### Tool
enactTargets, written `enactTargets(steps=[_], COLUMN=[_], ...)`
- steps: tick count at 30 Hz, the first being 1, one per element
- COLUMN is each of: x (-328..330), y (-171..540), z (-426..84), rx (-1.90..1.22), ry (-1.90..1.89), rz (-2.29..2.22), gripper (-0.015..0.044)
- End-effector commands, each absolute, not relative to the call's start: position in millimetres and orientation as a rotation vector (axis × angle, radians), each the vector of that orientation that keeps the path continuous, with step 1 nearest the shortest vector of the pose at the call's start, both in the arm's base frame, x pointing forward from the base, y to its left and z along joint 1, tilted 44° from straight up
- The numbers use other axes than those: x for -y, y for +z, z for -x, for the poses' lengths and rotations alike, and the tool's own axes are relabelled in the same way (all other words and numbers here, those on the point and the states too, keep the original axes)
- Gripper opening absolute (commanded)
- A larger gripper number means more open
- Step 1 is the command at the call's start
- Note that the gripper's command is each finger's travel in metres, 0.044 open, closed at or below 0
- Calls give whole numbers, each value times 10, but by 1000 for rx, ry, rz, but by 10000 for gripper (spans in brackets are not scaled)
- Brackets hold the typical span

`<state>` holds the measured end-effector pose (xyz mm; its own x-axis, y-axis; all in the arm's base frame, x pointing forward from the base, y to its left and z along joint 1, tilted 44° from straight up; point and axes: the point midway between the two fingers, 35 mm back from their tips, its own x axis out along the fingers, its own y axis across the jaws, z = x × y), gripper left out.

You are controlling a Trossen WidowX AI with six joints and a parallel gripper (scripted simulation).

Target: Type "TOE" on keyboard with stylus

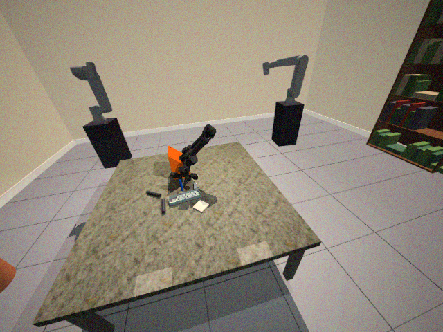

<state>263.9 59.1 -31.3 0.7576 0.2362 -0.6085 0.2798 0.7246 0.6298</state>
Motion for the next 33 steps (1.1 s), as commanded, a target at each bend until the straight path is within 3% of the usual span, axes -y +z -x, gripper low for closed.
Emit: enactTargets(steps=[1, 33], x=[-600, -707], y=[-334, -448], z=[-2646, -2622], rx=[-728, -729], ry=[-31, -31], rz=[-779, -779], gripper=[81, 81])
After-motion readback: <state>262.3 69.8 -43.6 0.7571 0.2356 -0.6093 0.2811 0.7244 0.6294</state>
